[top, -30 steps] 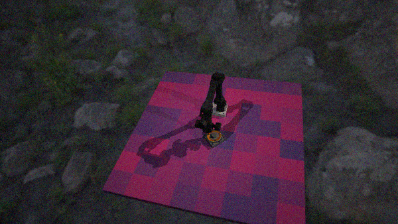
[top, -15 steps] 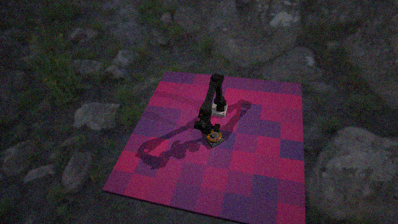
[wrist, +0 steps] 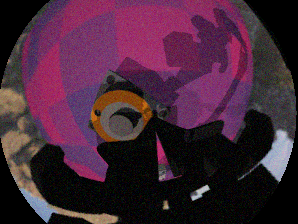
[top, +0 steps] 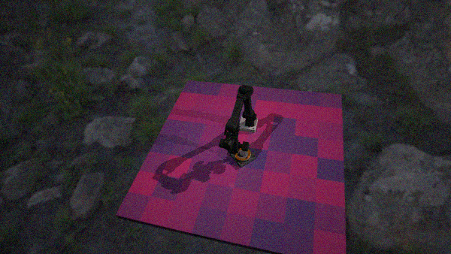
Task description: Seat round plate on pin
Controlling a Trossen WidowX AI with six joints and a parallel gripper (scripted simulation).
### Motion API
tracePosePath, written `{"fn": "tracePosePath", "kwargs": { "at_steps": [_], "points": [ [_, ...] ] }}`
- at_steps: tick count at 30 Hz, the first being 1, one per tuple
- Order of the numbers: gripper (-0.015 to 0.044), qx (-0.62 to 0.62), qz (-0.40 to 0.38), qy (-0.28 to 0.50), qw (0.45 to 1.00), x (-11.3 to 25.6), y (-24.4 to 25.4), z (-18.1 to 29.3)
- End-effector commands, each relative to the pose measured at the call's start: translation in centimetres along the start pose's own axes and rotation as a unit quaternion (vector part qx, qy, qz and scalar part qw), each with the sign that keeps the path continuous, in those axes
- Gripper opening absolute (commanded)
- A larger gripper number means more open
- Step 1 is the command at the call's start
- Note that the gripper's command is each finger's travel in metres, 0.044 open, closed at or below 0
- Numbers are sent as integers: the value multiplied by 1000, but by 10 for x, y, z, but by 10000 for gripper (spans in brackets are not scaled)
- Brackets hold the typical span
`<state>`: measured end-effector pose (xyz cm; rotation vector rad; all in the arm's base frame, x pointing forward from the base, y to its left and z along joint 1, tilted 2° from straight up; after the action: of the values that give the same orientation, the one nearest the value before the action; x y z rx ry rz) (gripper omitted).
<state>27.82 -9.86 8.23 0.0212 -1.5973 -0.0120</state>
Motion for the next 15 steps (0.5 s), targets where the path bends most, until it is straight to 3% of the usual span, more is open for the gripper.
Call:
{"fn": "tracePosePath", "kwargs": {
  "at_steps": [1,15],
  "points": [
    [0,0,2,-4,1000,1,-1,-7],
    [0,0,2,-4,1000,1,1,-22]
  ]
}}
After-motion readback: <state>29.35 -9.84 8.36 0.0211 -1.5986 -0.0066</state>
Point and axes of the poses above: the point midway between the two fingers, 35 mm back from their tips, its own x axis back along the fingers, its own y axis across the jaws, z = x × y, the point moved 3 cm from there along x, back along the fingers, and after that the axes turned 11 degrees about x, right-handed, at the moved point
